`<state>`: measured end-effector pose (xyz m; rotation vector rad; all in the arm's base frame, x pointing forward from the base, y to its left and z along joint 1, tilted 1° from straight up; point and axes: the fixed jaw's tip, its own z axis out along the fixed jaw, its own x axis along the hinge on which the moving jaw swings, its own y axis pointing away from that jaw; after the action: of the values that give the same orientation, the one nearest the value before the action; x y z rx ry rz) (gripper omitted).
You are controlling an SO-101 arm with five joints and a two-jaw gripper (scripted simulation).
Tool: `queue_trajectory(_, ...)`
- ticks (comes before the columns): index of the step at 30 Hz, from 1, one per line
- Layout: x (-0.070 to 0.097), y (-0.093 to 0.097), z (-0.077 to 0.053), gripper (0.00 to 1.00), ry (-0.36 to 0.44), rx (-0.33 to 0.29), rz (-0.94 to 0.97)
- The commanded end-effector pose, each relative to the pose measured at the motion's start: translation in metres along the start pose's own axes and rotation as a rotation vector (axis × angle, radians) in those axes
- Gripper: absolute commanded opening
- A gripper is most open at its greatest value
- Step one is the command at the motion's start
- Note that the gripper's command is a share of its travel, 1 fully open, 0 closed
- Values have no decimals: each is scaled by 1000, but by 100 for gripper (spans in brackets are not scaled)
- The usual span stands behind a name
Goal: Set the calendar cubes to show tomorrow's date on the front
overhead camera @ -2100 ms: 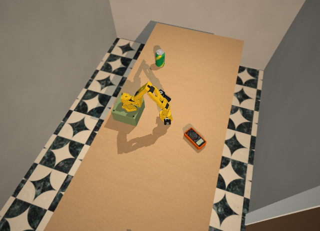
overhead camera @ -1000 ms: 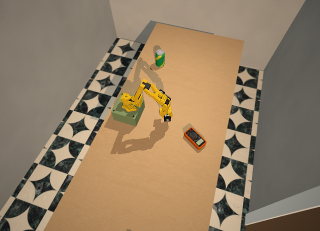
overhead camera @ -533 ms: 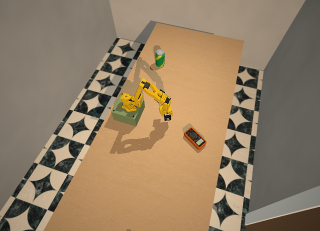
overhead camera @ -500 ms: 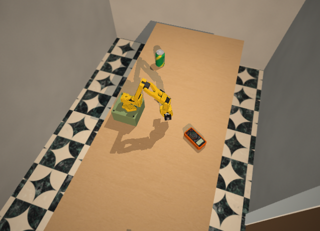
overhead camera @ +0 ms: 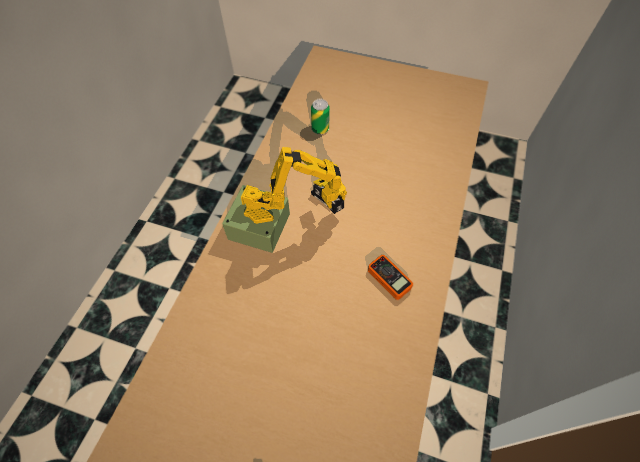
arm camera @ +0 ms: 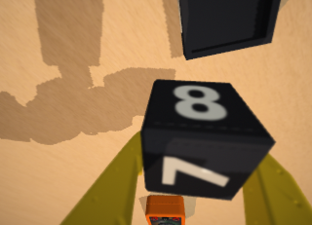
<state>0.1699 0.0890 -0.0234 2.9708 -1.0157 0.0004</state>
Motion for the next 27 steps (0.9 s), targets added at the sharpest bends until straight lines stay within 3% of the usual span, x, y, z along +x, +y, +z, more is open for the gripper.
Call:
queue_trajectory(1,-31,-15,-3,0,0,3,-139)
queue_trajectory(7,-49,-20,-2,0,0,3,-225)
queue_trajectory(27,-49,-20,-2,0,0,3,-227)
